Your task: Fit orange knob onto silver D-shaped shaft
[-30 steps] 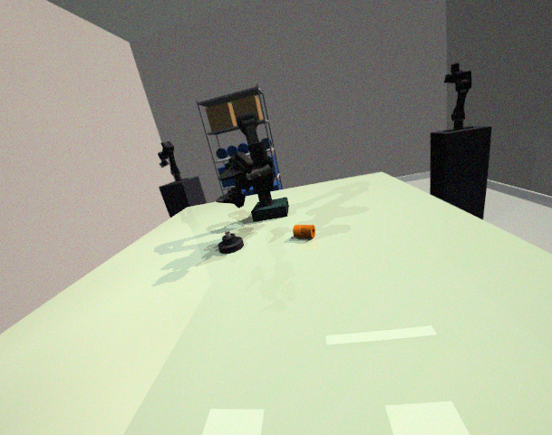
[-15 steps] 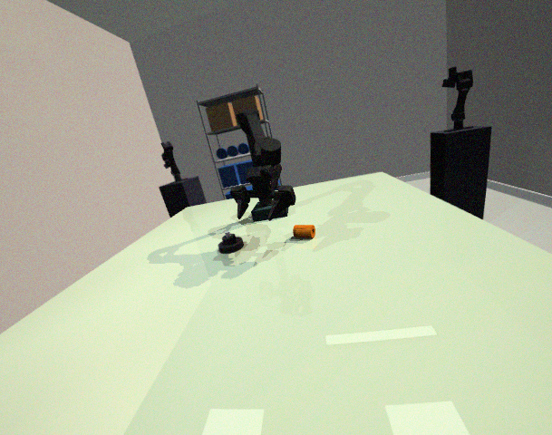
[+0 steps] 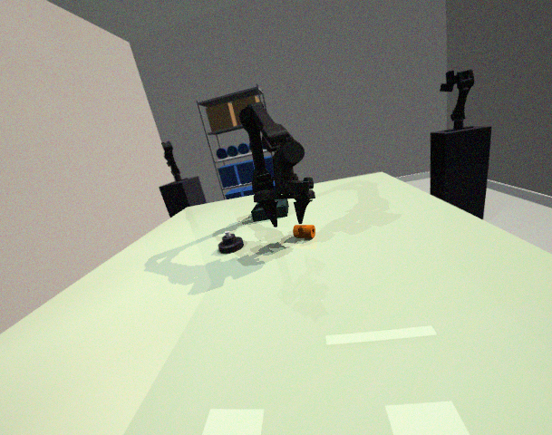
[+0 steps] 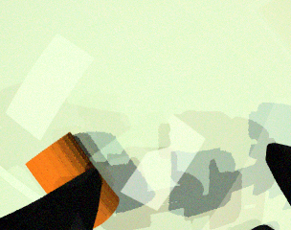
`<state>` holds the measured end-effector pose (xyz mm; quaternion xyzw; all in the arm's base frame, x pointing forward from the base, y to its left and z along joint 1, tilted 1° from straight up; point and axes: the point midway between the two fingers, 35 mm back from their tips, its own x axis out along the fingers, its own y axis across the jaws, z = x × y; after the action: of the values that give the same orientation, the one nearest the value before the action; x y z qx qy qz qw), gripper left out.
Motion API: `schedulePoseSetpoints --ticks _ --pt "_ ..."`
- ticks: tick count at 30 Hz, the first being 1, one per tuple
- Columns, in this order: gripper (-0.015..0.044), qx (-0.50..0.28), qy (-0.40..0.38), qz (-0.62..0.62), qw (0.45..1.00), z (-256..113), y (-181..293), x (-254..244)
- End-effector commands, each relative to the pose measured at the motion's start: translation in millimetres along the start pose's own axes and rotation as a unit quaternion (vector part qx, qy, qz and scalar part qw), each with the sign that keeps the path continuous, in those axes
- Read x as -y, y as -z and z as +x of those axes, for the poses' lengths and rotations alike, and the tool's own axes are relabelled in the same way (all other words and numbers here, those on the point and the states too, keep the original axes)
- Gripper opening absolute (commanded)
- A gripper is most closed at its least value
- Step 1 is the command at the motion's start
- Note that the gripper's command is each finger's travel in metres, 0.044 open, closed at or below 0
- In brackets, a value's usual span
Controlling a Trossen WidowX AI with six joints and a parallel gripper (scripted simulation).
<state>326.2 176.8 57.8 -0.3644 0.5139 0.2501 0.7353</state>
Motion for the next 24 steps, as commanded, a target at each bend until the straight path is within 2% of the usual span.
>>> schedulePoseSetpoints --ticks 1,11,16,24 --pt "0.044 -0.068 -0.161 -0.202 0.964 -29 2 -49" --pt "0.044 -0.068 -0.161 -0.202 0.964 -29 2 -50" --pt "0.044 -0.068 -0.161 -0.202 0.964 -7 7 -57" --pt "0.044 -0.068 -0.161 -0.202 0.964 0 8 -59"
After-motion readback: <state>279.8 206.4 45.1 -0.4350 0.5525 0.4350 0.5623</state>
